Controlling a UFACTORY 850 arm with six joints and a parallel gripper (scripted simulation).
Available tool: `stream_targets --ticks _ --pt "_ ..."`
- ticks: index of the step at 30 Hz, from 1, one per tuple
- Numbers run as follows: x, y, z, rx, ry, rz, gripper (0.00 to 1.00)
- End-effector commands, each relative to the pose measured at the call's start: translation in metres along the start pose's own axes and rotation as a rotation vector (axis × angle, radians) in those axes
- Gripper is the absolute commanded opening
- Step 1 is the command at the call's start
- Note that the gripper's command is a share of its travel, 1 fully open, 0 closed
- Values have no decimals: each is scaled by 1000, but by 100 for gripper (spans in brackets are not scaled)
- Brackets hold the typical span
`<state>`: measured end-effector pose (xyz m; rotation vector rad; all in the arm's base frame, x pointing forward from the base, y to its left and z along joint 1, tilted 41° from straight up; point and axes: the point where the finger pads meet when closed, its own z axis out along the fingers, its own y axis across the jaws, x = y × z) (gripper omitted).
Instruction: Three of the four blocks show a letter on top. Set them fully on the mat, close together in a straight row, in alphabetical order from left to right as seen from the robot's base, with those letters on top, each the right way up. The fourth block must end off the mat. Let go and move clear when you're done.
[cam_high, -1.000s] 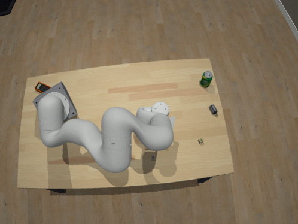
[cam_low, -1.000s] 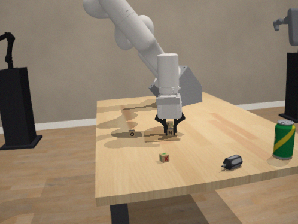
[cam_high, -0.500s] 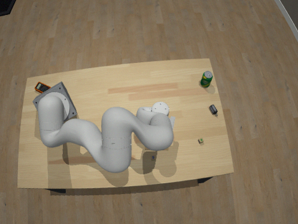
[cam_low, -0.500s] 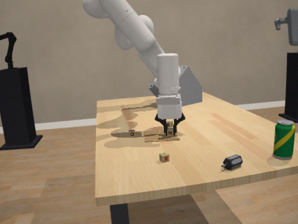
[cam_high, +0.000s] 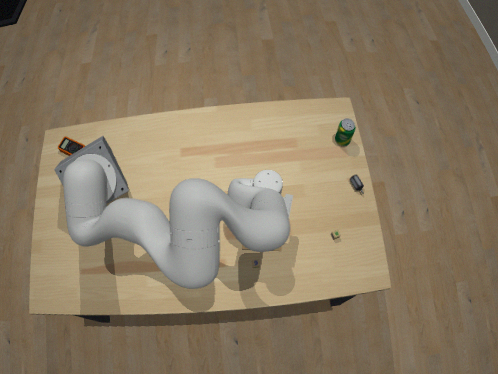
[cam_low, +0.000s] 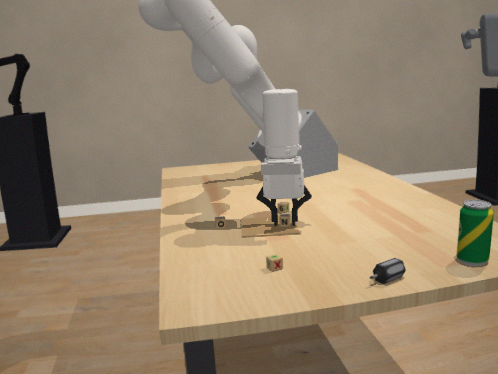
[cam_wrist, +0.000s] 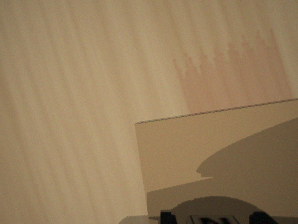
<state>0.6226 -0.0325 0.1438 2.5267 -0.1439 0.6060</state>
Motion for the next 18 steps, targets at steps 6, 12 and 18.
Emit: stream_targets --ticks 6,12,18 --pt "1 0 -1 0 1 0 43" --pt "1 0 -2 0 1 0 43" --pt "1 0 -20 0 1 0 43"
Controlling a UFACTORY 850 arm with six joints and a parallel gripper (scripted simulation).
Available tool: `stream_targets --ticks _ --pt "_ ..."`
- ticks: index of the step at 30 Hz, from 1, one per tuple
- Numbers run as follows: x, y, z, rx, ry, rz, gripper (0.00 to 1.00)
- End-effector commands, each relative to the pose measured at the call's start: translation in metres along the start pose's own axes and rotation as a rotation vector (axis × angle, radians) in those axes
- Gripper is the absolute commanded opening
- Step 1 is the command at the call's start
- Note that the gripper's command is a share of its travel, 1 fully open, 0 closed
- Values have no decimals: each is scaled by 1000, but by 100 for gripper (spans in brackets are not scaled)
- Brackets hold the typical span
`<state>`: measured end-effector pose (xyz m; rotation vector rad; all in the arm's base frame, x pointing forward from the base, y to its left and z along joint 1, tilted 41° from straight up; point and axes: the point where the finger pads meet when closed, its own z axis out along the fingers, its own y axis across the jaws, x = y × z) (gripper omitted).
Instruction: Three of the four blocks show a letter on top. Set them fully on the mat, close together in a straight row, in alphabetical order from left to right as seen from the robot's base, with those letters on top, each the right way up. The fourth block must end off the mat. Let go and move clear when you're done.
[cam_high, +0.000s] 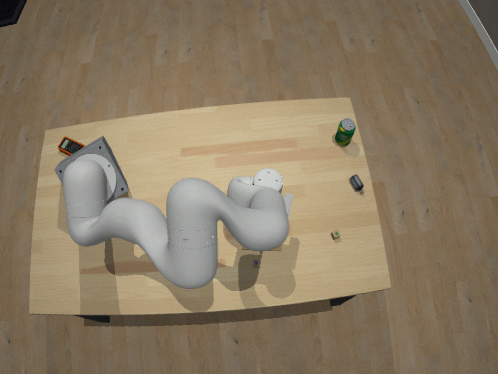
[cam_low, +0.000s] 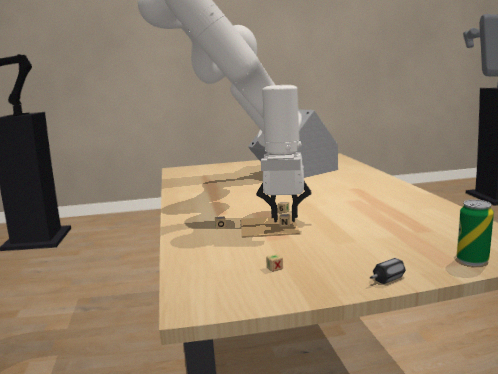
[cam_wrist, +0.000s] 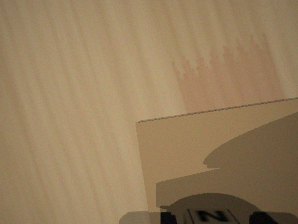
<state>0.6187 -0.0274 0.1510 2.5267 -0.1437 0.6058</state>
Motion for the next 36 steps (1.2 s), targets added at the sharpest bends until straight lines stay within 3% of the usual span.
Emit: stream_targets --ticks 1,4,6,15,24,25,36 --pt "1 0 -15 0 1 1 43" --pt "1 0 -31 1 1 1 43" --pt "1 0 -31 1 1 1 43" --pt "1 0 -73 1 1 1 43" --pt "1 0 -81 1 1 1 43" --pt "1 0 -81 1 1 1 100" --pt "1 0 -81 1 1 1 100"
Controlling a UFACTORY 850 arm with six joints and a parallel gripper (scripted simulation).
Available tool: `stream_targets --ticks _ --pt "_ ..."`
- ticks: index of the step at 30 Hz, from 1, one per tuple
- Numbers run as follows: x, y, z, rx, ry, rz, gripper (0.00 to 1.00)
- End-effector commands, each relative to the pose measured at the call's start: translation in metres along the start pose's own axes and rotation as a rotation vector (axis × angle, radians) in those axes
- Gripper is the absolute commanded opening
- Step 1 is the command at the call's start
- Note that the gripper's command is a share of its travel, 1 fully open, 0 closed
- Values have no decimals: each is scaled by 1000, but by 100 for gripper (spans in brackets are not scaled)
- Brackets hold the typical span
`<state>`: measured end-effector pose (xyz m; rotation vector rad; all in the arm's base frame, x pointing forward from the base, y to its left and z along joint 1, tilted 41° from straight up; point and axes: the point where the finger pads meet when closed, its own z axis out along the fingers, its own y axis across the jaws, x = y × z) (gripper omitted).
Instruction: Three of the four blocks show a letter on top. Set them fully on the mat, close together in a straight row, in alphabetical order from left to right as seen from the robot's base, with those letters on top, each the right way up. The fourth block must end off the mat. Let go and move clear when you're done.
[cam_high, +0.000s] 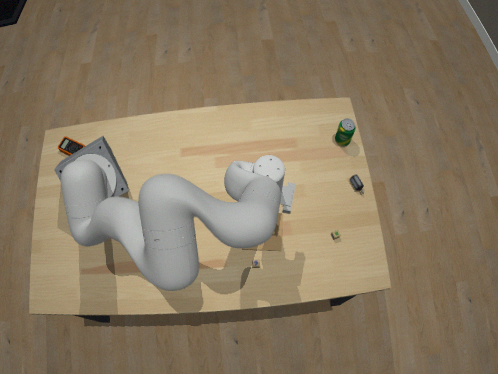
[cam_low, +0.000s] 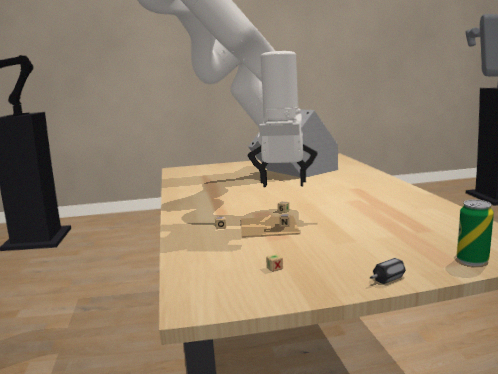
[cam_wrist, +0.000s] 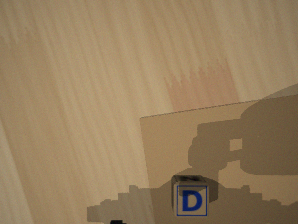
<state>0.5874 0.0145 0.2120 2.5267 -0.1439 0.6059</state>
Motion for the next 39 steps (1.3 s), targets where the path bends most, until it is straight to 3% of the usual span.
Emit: stream_targets --ticks 1,21,39 --pt "1 0 -1 1 1 0 100" --pt "-7 0 0 -1 2 119 100" --pt "-41 2 5 -6 5 656 100"
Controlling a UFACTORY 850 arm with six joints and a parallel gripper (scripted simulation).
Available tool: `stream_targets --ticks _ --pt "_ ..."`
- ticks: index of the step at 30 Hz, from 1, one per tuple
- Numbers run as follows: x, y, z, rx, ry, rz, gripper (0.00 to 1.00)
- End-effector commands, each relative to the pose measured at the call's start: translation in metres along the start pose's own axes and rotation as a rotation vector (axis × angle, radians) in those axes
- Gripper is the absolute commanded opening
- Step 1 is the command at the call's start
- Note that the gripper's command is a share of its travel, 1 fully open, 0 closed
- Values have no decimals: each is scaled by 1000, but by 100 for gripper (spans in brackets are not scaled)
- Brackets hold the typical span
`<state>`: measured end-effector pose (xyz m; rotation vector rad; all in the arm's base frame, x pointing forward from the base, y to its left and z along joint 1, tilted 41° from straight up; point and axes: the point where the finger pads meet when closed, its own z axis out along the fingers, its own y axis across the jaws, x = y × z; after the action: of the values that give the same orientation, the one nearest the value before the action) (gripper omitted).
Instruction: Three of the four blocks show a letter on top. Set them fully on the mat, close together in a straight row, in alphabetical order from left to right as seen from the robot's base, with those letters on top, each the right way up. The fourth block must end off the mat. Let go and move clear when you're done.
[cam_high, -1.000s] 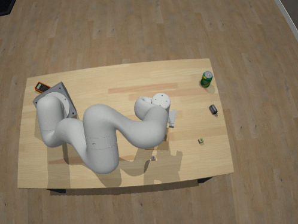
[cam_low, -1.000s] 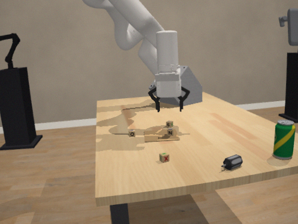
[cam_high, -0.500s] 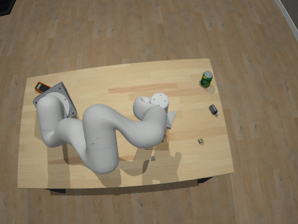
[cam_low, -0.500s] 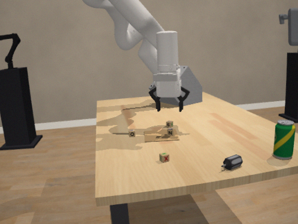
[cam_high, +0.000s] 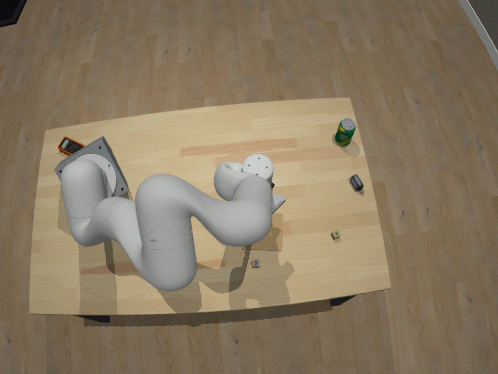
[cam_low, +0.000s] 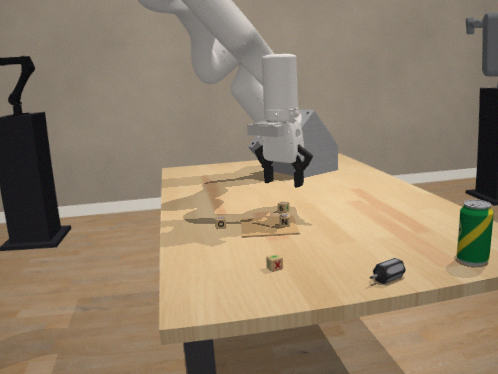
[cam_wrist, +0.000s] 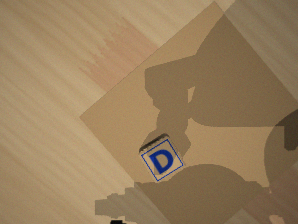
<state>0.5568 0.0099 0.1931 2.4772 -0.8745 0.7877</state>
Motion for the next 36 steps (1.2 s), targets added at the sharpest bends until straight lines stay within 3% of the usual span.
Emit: stream_targets --ticks 1,36 --pt "-6 4 1 10 18 138 100" --pt "-56 41 6 19 9 1088 100"
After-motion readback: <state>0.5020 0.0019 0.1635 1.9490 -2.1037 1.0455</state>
